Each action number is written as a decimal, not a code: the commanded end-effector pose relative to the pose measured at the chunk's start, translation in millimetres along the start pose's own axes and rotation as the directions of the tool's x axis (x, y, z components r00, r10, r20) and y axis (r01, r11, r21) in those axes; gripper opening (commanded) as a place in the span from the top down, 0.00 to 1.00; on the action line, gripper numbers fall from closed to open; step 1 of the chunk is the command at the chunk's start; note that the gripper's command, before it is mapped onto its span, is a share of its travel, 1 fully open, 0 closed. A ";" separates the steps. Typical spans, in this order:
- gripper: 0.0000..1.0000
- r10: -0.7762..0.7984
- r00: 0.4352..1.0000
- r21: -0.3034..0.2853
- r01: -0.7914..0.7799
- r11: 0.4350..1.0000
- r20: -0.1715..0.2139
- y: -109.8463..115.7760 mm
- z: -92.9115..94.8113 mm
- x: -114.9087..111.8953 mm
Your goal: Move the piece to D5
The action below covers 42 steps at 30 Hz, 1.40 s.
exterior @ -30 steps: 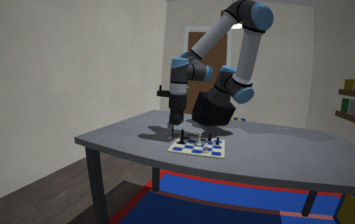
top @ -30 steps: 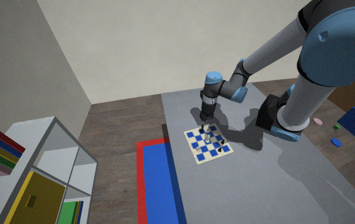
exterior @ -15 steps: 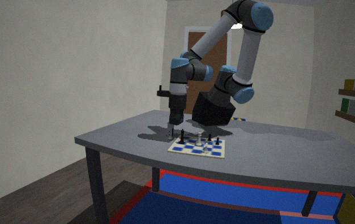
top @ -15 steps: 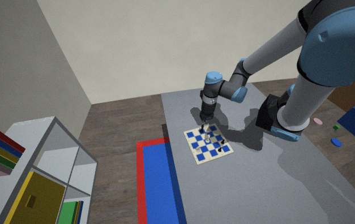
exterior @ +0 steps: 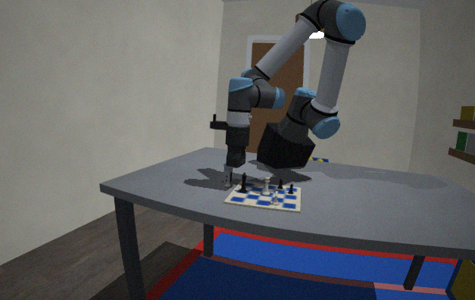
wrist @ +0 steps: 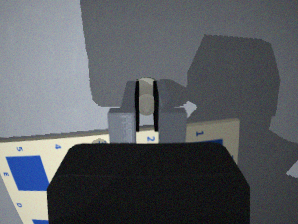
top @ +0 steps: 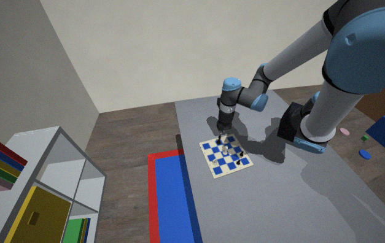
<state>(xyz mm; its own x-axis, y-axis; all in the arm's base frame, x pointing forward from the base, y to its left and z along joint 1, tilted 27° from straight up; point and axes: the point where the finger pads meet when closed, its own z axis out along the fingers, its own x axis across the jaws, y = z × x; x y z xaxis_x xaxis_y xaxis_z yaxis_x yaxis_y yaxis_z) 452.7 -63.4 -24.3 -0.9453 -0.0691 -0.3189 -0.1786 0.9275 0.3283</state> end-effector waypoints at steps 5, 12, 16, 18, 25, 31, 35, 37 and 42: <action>1.00 0.000 1.000 0.001 0.000 1.000 0.001 -0.3 -0.4 -0.3; 1.00 0.000 1.000 0.001 0.000 1.000 0.001 -0.3 -0.1 -0.3; 1.00 0.000 1.000 0.001 0.000 1.000 0.001 -0.3 0.8 -0.3; 1.00 0.000 1.000 0.001 0.000 1.000 0.001 -0.3 1.4 -0.3; 1.00 0.000 1.000 0.001 0.000 1.000 0.001 -0.3 3.0 -0.3; 1.00 0.000 1.000 0.001 0.000 1.000 0.001 -0.3 3.9 -0.3; 1.00 0.000 1.000 0.001 0.000 1.000 0.001 -0.3 3.9 -0.3; 1.00 0.000 1.000 0.001 0.000 1.000 0.001 -0.3 3.9 -0.3; 1.00 0.000 1.000 0.001 0.000 1.000 0.001 -0.3 3.9 -0.3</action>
